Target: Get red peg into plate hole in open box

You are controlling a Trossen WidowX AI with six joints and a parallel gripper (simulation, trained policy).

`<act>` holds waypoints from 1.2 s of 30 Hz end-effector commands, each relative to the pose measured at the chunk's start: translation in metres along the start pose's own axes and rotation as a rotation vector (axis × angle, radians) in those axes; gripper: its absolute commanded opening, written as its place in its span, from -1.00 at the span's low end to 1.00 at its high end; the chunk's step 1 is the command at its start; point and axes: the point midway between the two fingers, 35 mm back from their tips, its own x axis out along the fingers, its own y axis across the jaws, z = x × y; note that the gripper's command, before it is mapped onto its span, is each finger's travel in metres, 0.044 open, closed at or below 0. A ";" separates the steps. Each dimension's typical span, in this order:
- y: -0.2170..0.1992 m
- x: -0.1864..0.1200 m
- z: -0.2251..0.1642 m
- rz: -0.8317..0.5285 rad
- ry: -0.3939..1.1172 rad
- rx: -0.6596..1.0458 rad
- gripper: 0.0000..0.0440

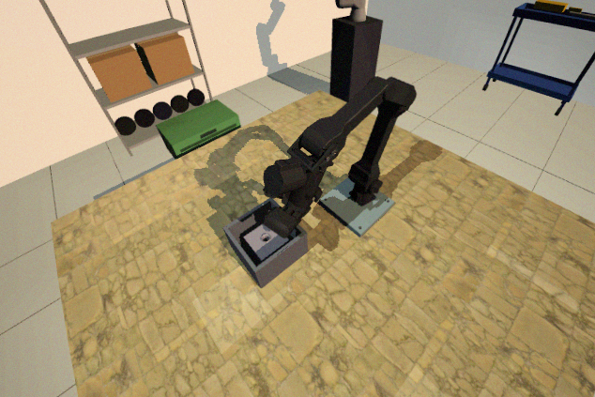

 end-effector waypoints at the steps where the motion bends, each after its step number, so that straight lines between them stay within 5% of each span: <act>1: 0.001 0.008 0.013 -0.011 -0.017 0.015 -0.99; 25: -0.005 0.062 0.044 -0.108 0.031 0.054 -0.91; 32: -0.009 0.076 0.049 -0.157 0.042 0.017 -0.29; 36: -0.008 0.078 0.052 -0.182 0.048 0.009 -0.26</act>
